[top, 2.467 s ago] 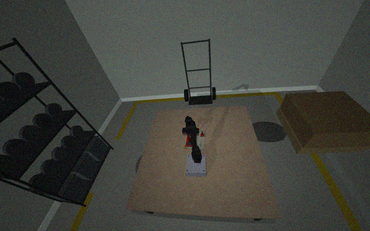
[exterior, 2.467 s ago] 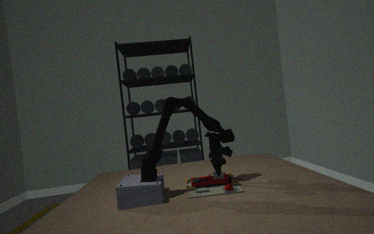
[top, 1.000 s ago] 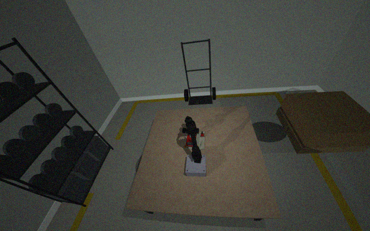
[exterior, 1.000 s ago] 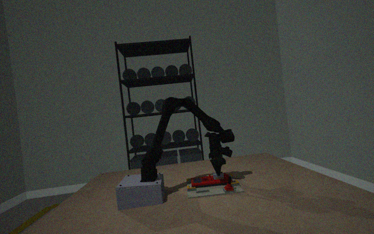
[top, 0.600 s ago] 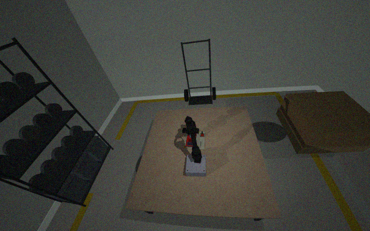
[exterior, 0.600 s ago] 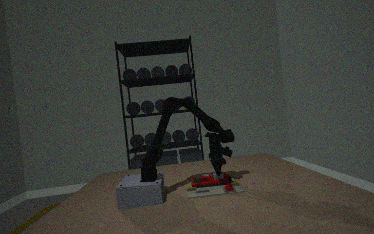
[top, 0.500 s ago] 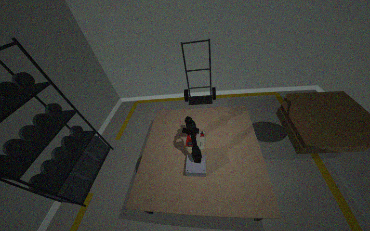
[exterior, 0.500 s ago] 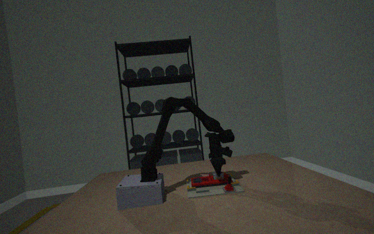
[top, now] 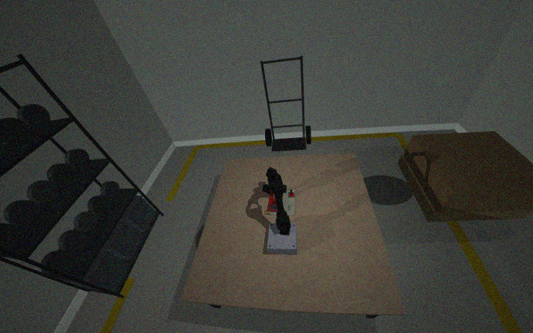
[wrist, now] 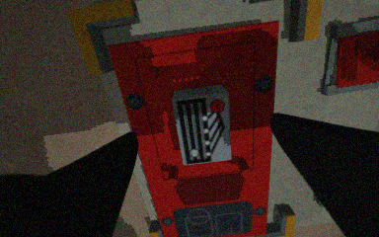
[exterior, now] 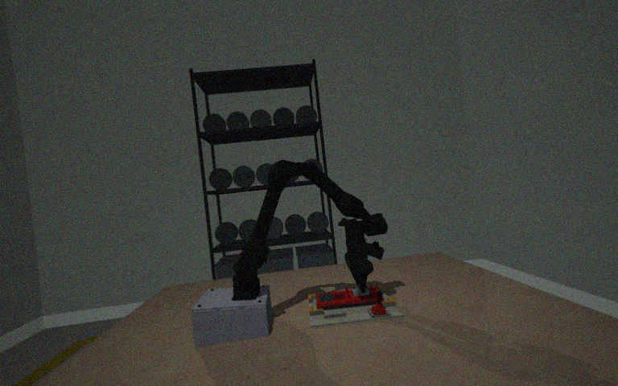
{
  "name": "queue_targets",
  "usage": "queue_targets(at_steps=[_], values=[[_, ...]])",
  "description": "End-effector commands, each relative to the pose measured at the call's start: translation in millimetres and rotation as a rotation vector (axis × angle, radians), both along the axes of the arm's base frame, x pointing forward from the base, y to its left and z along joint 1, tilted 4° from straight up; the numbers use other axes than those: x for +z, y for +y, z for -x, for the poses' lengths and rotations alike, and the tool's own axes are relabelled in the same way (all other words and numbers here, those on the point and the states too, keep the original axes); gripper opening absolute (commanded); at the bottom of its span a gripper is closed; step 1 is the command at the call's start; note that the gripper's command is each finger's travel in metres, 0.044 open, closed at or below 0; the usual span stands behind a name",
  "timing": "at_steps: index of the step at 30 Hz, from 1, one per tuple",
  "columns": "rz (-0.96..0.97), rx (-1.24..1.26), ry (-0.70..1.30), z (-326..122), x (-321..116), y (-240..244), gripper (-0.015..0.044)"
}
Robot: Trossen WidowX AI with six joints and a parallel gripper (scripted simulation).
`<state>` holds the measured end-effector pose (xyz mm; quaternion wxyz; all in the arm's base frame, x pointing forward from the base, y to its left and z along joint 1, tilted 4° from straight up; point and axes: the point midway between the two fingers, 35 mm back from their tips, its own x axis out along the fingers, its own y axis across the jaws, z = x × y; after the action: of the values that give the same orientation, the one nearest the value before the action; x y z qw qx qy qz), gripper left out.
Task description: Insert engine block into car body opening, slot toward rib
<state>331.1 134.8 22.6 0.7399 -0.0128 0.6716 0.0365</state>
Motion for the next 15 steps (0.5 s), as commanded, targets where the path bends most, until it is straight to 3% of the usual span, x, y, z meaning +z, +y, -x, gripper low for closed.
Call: queue_targets(at_steps=[1, 12, 15], values=[[0.0, 0.0, 0.0, 0, 0, 0, 0.044], [0.005, 0.004, 0.0, 3, 13, -1, 0.044], [0.005, 0.004, 0.0, 3, 13, -1, 0.0361]])
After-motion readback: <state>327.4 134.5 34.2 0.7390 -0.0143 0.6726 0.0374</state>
